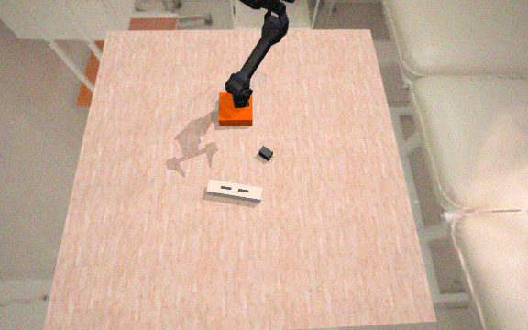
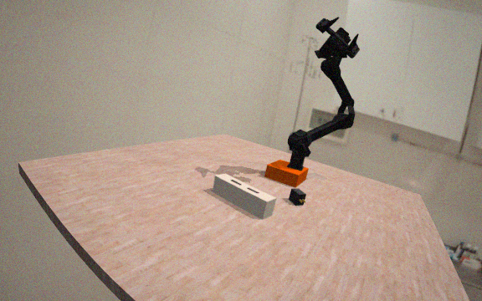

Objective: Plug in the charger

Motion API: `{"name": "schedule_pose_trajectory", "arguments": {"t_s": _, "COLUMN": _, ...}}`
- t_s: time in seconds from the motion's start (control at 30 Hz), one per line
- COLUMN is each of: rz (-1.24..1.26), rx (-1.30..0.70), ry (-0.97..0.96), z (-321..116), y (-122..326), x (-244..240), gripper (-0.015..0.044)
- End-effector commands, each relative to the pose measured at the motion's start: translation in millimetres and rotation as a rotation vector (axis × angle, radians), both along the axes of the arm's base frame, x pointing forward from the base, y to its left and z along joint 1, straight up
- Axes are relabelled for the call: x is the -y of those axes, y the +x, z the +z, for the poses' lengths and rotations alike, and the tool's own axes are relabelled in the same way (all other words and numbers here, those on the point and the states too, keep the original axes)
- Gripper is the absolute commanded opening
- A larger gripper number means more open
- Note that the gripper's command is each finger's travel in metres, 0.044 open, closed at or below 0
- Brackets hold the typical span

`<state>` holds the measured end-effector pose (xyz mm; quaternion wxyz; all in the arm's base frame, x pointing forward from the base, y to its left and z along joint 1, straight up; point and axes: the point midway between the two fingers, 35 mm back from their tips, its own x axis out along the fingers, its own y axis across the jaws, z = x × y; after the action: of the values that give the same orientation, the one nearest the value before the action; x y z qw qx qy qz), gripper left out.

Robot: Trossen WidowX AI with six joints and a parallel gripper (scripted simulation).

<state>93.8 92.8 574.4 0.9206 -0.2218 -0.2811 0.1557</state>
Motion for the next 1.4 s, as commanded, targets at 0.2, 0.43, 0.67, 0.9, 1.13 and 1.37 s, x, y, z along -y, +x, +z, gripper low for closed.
{"name": "schedule_pose_trajectory", "arguments": {"t_s": 0.2, "rz": 0.006, "rx": -0.082, "ry": 0.194, "z": -8.1, "y": 46.2, "x": 57.9, "gripper": 0.0440}}
{"name": "schedule_pose_trajectory", "arguments": {"t_s": 0.43, "rz": -0.008, "rx": -0.180, "ry": 0.310, "z": -27.9, "y": 86.8, "x": 90.7, "gripper": 0.0440}}
{"name": "schedule_pose_trajectory", "arguments": {"t_s": 0.67, "rz": -0.035, "rx": -0.306, "ry": 0.400, "z": -58.9, "y": 129.5, "x": 114.1, "gripper": 0.0440}}
{"name": "schedule_pose_trajectory", "arguments": {"t_s": 0.9, "rz": -0.066, "rx": -0.453, "ry": 0.455, "z": -99.0, "y": 170.1, "x": 126.4, "gripper": 0.0440}}
{"name": "schedule_pose_trajectory", "arguments": {"t_s": 1.13, "rz": -0.079, "rx": -0.598, "ry": 0.472, "z": -141.6, "y": 202.0, "x": 124.7, "gripper": 0.0440}}
{"name": "schedule_pose_trajectory", "arguments": {"t_s": 1.37, "rz": -0.093, "rx": -0.754, "ry": 0.460, "z": -188.8, "y": 228.1, "x": 115.4, "gripper": 0.0440}}
